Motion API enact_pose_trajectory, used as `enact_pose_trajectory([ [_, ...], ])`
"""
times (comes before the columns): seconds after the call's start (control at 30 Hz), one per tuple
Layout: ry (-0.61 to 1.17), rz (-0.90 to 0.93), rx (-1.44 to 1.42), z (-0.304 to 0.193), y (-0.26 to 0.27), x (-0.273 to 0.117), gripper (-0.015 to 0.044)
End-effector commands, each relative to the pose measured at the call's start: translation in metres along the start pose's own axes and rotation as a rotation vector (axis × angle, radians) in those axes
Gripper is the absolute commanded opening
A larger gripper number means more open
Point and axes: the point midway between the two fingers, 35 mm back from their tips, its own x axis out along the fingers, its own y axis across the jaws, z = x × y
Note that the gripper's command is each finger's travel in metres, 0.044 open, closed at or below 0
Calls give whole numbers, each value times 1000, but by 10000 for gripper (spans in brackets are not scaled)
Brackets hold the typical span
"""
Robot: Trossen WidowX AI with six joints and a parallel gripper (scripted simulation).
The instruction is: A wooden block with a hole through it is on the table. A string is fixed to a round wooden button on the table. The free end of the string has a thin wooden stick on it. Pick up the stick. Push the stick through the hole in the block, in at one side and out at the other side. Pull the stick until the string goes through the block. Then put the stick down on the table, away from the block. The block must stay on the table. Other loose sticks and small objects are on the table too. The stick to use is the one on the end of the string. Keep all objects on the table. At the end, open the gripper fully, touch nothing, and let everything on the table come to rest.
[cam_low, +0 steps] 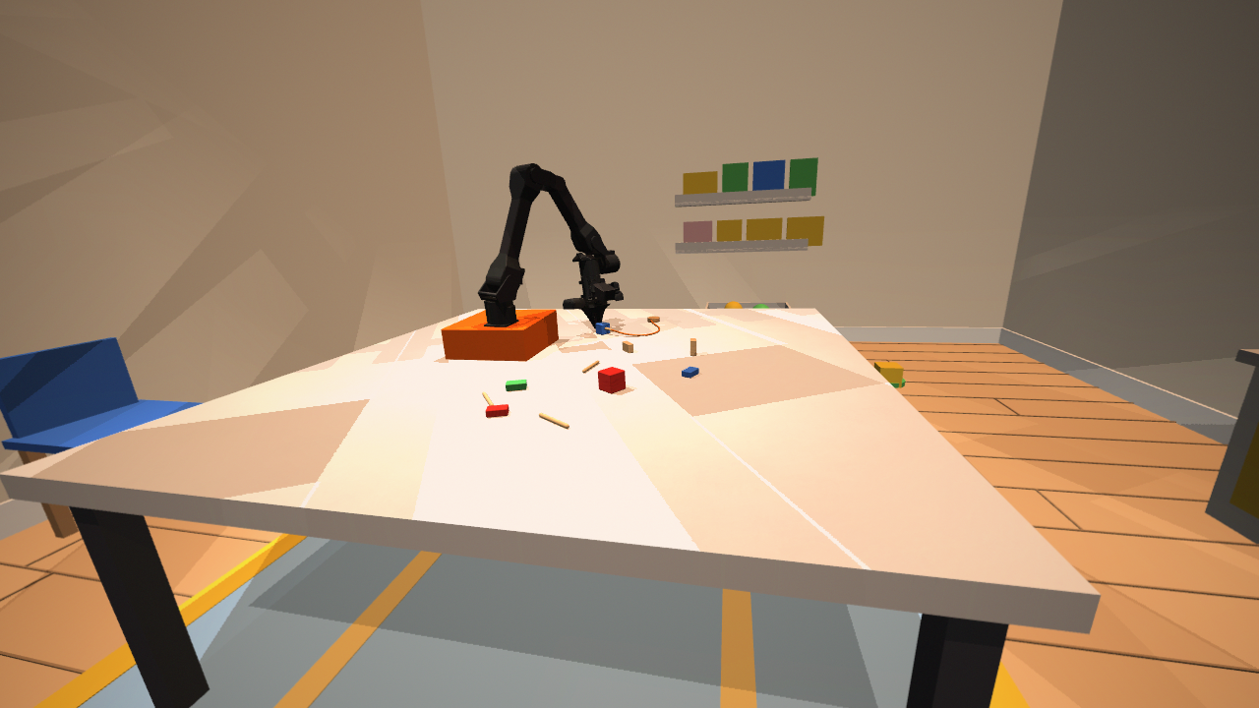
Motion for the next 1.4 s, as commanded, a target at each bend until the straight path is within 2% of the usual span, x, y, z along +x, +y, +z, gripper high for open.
enact_pose_trajectory([
  [0.0, -11, -1, 5, -1, -1, 2, 0],
  [0.73, -18, 14, 11, -5, 0, 2, 0],
  [1.37, -16, 25, 12, -34, -1, 0, 0],
])
